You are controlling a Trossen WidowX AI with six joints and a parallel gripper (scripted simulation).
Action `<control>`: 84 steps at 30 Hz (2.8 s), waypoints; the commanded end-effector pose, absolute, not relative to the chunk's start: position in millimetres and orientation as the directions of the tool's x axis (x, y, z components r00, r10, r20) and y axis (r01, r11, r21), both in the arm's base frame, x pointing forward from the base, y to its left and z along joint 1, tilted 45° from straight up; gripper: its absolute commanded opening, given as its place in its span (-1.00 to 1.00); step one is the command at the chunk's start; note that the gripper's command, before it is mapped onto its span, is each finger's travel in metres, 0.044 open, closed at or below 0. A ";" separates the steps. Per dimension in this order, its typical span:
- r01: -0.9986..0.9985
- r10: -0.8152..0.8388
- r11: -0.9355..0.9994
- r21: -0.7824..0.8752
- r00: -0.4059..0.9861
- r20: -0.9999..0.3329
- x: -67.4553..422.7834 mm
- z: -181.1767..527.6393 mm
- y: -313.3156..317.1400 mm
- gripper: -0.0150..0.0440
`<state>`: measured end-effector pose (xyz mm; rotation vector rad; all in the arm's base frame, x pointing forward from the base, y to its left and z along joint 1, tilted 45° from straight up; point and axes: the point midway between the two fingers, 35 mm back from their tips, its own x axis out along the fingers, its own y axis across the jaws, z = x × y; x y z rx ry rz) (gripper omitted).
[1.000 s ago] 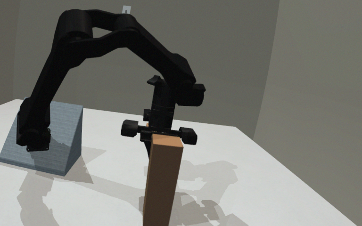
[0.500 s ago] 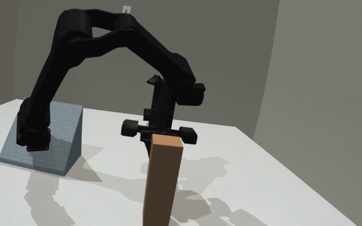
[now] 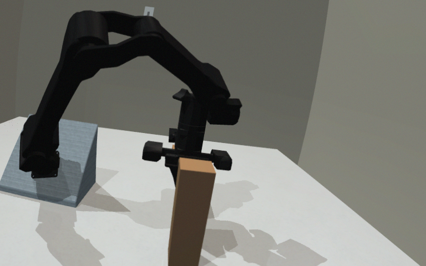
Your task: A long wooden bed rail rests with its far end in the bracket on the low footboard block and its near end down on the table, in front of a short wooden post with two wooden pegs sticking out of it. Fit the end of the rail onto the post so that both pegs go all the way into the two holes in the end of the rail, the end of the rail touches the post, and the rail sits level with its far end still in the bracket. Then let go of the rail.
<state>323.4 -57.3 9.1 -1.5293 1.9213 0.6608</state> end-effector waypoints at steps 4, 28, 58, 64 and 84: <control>-0.977 -0.680 0.214 0.017 -0.162 -0.715 324.1 11.8 -54.0 -0.49; -0.977 -0.680 0.214 0.017 -0.162 -0.715 322.6 13.1 -60.0 -0.49; -0.977 -0.680 0.214 0.017 -0.162 -0.715 321.9 20.5 -65.6 -0.49; -0.977 -0.680 0.214 0.017 -0.162 -0.715 321.8 22.3 -66.3 -0.49; -0.977 -0.681 0.214 0.017 -0.162 -0.715 321.0 26.7 -70.4 -0.49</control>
